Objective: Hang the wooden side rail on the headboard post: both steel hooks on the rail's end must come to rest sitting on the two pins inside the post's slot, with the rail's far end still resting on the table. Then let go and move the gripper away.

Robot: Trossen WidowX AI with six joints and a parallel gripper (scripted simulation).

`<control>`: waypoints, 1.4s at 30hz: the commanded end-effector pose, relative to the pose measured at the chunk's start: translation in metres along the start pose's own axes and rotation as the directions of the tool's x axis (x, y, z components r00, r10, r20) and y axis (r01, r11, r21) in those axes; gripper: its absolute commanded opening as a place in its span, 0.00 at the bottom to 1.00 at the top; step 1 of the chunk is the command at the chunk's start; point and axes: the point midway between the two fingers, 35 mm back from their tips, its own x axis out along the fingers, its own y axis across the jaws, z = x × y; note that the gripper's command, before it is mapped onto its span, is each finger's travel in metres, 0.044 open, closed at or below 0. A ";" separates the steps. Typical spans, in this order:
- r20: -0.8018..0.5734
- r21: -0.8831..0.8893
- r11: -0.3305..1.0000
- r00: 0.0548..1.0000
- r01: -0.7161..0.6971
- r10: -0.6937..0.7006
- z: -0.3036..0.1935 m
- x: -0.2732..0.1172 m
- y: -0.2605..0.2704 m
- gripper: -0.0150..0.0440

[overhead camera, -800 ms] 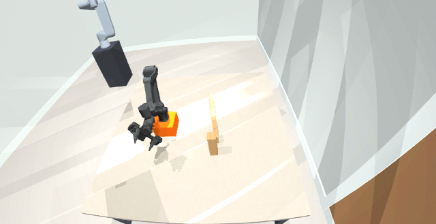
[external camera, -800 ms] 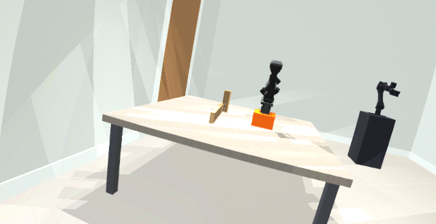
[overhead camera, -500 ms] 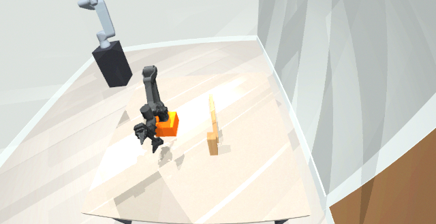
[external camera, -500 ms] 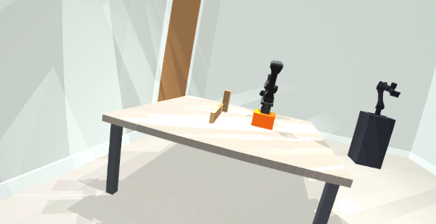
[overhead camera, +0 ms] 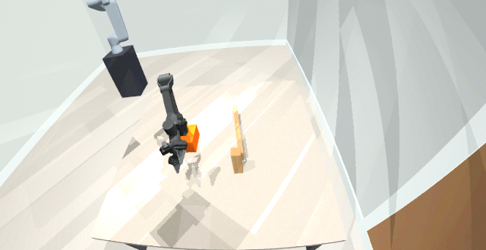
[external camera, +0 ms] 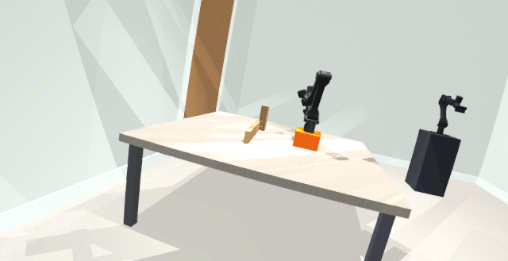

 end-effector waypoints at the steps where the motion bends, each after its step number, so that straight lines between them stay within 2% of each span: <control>1: -0.181 -0.748 0.660 0.979 -0.073 -0.098 -0.055 0.006 0.003 1.00; 5: -0.241 -0.880 0.449 0.961 -0.159 -0.133 -0.073 0.004 0.003 1.00; 10: -0.298 -0.945 0.190 0.940 -0.265 -0.169 -0.092 0.000 0.003 1.00; 15: -0.345 -0.927 -0.080 0.917 -0.366 -0.202 -0.107 -0.005 0.003 1.00; 19: -0.385 -0.849 -0.292 0.894 -0.441 -0.231 -0.122 -0.010 0.003 1.00; 26: -0.443 -0.598 -0.616 0.852 -0.513 -0.279 -0.144 -0.020 0.002 1.00; 31: -0.483 -0.341 -0.784 0.813 -0.518 -0.326 -0.160 -0.028 0.001 1.00; 37: -0.519 0.000 -0.897 0.767 -0.443 -0.379 -0.178 -0.039 -0.001 1.00; 42: -0.536 0.269 -0.912 0.738 -0.310 -0.410 -0.188 -0.048 0.001 1.00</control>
